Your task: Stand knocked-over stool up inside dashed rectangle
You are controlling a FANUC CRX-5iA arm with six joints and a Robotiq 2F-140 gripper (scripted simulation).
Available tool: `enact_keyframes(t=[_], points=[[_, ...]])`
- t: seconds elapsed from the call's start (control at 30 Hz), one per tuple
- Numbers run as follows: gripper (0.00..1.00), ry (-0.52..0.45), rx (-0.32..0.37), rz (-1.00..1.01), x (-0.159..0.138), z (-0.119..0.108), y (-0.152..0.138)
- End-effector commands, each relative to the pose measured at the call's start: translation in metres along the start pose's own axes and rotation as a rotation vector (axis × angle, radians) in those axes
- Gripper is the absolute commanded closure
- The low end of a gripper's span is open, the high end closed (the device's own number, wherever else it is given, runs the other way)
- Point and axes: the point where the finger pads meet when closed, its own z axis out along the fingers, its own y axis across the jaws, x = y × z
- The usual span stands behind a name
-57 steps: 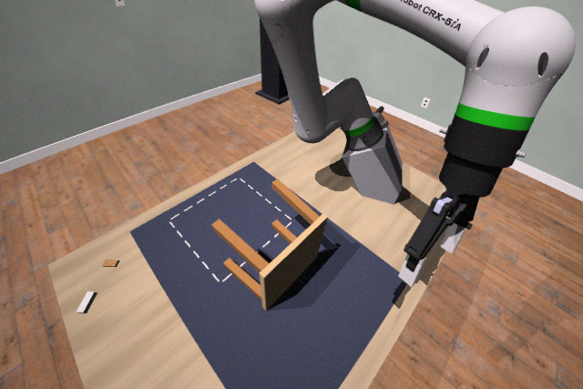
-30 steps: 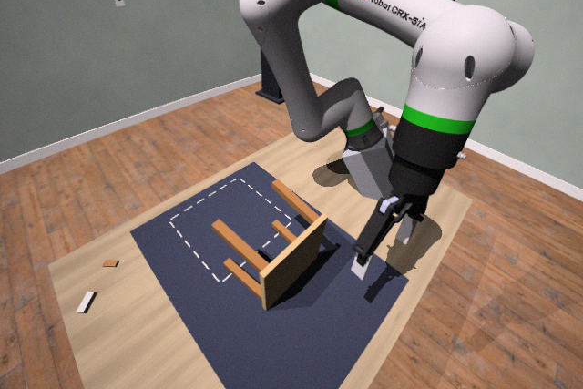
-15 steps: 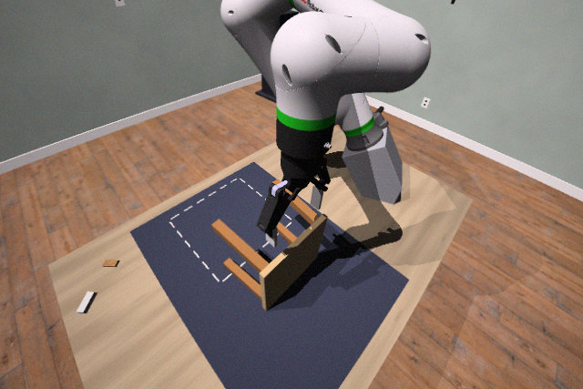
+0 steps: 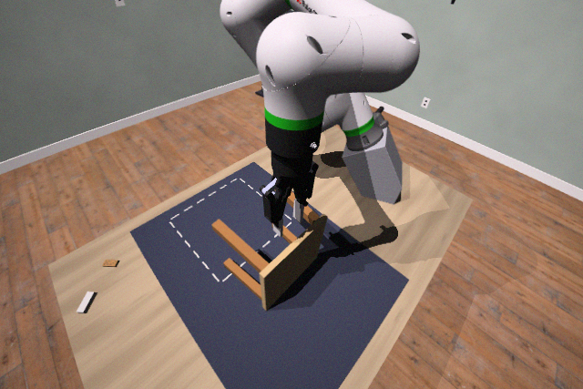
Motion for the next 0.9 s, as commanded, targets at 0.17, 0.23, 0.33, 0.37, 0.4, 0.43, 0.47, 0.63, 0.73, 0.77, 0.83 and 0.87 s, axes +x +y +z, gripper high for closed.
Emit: enact_keyframes(t=[0.17, 0.23, 0.33, 0.37, 0.4, 0.43, 0.47, 0.63, 0.73, 0.77, 0.83, 0.87], points=[[0.67, 0.0, 0.0, 0.495, 0.016, -0.001, -0.001], [0.67, 0.001, 0.003, 0.59, 0.021, -0.001, -0.001], [0.67, 0.002, 0.005, 0.637, 0.023, -0.001, -0.001], [0.67, 0.002, 0.007, 0.774, 0.025, -0.001, -0.002], [0.67, 0.003, 0.008, 0.812, 0.026, -0.001, -0.002], [0.67, 0.003, 0.009, 0.854, 0.028, -0.001, -0.002], [0.67, 0.004, 0.01, 0.899, 0.029, -0.001, -0.002], [0.67, 0.002, 0.01, 1.133, 0.032, -0.001, -0.002], [0.67, -0.001, 0.005, 1.273, 0.032, -0.001, -0.002], [0.67, -0.003, 0.002, 1.32, 0.032, -0.001, -0.002], [0.67, -0.005, -0.007, 1.412, 0.032, -0.001, -0.002], [0.67, -0.005, -0.007, 1.412, 0.032, -0.001, -0.002]])
